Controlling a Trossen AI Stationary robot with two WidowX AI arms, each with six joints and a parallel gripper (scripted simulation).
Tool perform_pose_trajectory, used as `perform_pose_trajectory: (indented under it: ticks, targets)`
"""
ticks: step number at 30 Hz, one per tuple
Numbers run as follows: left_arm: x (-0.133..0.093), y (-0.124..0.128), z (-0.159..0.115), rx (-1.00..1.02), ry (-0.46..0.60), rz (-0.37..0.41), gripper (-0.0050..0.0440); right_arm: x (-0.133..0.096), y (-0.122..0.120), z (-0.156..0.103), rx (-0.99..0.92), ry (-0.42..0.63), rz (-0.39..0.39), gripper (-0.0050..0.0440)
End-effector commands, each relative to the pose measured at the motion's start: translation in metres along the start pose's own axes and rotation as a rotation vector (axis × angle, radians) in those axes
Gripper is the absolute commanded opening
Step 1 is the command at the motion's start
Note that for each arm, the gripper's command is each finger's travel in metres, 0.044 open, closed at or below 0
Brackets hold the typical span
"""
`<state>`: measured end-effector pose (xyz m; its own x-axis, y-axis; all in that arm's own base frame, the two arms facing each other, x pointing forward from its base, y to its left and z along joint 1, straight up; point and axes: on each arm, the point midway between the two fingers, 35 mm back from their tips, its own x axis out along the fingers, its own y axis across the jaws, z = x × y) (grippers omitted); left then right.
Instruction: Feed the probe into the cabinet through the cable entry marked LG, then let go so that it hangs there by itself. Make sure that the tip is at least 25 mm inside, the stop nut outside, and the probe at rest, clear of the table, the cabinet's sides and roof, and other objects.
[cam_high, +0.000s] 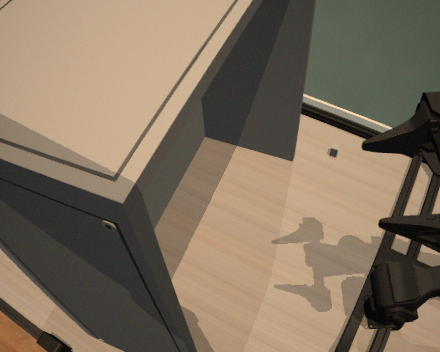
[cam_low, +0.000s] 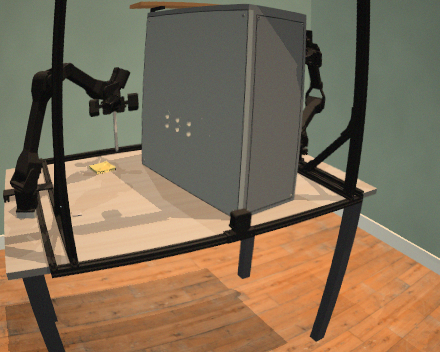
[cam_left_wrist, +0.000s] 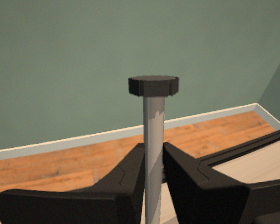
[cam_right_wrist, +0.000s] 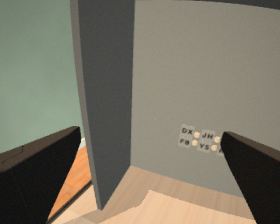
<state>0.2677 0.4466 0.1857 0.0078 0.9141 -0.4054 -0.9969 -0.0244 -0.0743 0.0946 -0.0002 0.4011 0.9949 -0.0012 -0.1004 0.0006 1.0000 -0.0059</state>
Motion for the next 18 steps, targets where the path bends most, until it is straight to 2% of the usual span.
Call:
perform_pose_trajectory:
  ticks: [1, 14, 18]
  targets:
    - [0.006, -0.002, 0.001, -0.075, -0.030, 0.018, 0.0000, 0.000, 0.000, 0.000, 0.006, -0.001, 0.001, 0.0440]
    - [0.017, -0.011, 0.011, -0.442, -0.193, 0.064, 0.0000, 0.000, 0.000, 0.000, 0.006, -0.001, 0.001, 0.0440]
    - [0.017, -0.013, 0.012, -0.499, -0.219, 0.068, 0.0000, 0.000, 0.000, 0.000, 0.006, -0.001, 0.001, 0.0440]
